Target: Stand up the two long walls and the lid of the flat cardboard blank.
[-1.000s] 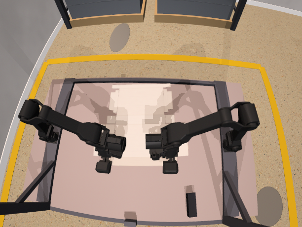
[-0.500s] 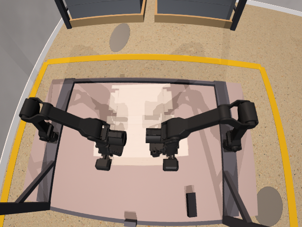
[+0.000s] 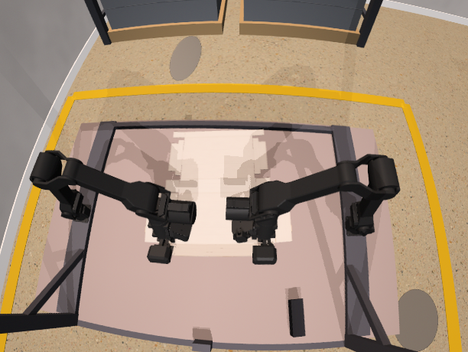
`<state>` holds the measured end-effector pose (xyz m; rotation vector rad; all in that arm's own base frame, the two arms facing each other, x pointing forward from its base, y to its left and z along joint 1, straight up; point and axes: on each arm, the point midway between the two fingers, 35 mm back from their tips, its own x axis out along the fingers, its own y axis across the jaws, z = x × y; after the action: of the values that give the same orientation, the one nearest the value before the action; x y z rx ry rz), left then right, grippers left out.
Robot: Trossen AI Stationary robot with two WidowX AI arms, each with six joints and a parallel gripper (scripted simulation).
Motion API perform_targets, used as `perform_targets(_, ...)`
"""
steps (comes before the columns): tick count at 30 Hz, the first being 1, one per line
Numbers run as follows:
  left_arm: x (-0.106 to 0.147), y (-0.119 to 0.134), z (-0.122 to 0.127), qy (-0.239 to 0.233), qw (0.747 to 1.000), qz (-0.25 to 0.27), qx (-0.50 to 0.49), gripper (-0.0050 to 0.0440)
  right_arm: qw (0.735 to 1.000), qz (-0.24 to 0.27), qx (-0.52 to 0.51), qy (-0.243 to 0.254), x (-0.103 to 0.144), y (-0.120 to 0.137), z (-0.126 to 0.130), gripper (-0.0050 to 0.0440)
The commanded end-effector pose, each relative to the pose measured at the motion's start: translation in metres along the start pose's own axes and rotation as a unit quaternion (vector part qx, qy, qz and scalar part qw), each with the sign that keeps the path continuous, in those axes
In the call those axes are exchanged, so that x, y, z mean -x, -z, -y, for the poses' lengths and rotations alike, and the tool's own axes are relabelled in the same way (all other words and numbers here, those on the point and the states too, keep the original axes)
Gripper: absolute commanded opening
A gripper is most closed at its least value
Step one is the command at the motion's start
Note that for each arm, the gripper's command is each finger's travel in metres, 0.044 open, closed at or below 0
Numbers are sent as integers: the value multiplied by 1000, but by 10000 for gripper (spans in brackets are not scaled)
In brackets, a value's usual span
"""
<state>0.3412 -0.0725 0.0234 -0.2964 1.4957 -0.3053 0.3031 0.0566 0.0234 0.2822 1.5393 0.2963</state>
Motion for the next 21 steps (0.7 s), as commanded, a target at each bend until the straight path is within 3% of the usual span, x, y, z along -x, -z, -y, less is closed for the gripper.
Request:
perform_targets(1,-12,-2,-13,-16,1000,-3,3,233,1000,-4,-6,12,-12,-4,12,237)
perform_targets(21,-11,-2,-13,-12,1000,-3,3,233,1000,-5,-5,8,-11,-4,12,237)
